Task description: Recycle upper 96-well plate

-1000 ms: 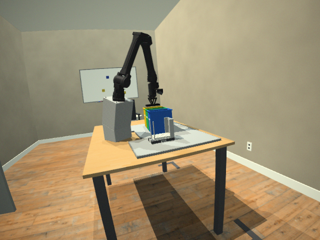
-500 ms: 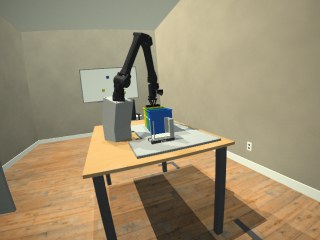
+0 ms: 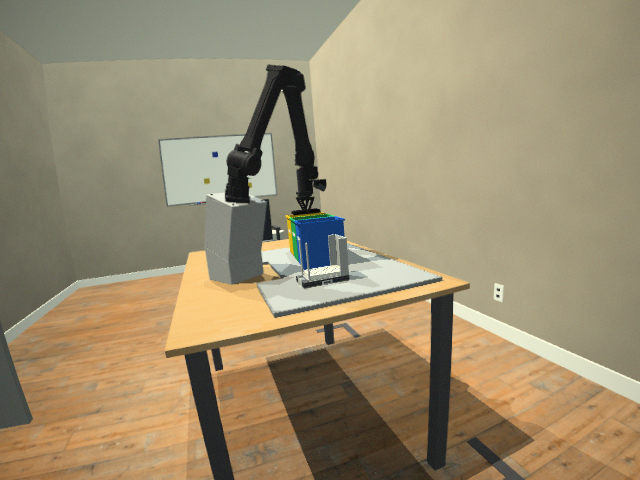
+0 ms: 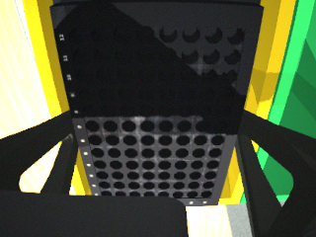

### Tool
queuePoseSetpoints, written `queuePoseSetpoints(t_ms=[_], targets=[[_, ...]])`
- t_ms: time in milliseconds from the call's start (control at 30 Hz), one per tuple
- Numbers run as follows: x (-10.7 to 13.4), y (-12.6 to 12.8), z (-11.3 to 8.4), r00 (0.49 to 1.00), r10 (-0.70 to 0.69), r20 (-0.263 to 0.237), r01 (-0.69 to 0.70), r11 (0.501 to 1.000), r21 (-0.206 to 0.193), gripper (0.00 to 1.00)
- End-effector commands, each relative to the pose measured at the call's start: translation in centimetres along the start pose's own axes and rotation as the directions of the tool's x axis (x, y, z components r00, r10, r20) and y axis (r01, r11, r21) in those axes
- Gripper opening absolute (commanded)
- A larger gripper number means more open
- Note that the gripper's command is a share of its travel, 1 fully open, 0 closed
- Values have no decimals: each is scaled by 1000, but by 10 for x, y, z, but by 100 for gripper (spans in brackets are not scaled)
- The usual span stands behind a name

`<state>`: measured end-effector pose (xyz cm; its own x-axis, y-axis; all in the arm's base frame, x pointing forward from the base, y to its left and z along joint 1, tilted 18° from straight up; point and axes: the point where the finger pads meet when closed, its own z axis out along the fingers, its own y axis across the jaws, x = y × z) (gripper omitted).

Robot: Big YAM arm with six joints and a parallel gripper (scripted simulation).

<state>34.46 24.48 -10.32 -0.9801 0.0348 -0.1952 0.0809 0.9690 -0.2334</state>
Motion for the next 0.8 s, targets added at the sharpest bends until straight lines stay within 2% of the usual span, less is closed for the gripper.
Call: queuePoseSetpoints(t_ms=[0,767], targets=[[-3,-5,11,1000,1,-8,-1,1000,7,0],[-2,-6,26,1000,1,-8,-1,1000,8,0]])
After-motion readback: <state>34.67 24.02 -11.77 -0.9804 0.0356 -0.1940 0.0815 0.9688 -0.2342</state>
